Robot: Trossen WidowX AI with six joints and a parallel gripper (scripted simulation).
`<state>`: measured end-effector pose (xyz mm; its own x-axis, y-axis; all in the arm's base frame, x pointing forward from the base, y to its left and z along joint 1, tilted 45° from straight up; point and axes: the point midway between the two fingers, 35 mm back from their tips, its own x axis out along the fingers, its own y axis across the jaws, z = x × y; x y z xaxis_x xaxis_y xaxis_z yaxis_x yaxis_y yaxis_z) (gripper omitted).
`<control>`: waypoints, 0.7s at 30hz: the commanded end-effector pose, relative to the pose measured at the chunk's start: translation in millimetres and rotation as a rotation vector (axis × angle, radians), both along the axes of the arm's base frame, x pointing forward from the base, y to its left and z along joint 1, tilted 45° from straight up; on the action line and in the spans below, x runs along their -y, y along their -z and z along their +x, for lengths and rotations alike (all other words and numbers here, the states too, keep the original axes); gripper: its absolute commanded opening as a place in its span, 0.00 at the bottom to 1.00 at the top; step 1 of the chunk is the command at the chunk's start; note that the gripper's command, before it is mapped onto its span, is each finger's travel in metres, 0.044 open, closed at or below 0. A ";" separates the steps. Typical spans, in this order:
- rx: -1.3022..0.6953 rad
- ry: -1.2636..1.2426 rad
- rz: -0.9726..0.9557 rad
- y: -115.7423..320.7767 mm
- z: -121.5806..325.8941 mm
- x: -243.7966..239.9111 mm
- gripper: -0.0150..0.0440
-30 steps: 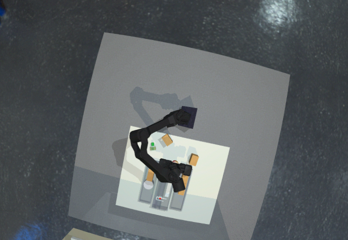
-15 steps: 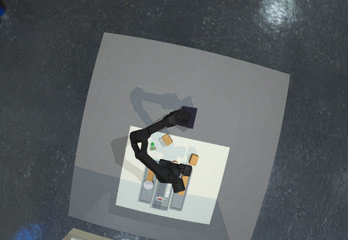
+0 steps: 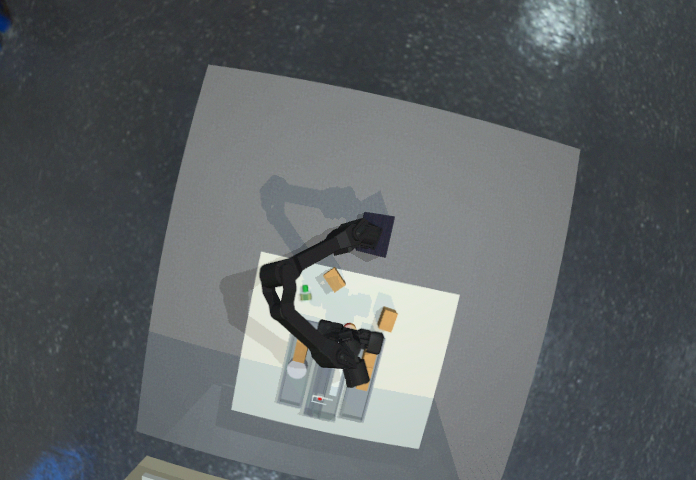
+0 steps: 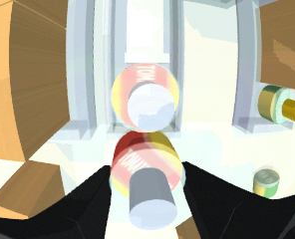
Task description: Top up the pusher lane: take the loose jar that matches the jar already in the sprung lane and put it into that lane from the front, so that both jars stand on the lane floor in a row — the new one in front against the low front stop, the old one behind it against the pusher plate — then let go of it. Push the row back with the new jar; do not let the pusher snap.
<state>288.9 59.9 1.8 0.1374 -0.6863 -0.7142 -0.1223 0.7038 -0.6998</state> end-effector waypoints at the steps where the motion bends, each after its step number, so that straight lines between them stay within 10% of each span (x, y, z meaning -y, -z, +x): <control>1: 0.014 -0.004 0.001 -0.9 6.9 -1.1 0.25; 21: 0.014 -0.004 0.001 -1.1 13.7 -2.0 0.25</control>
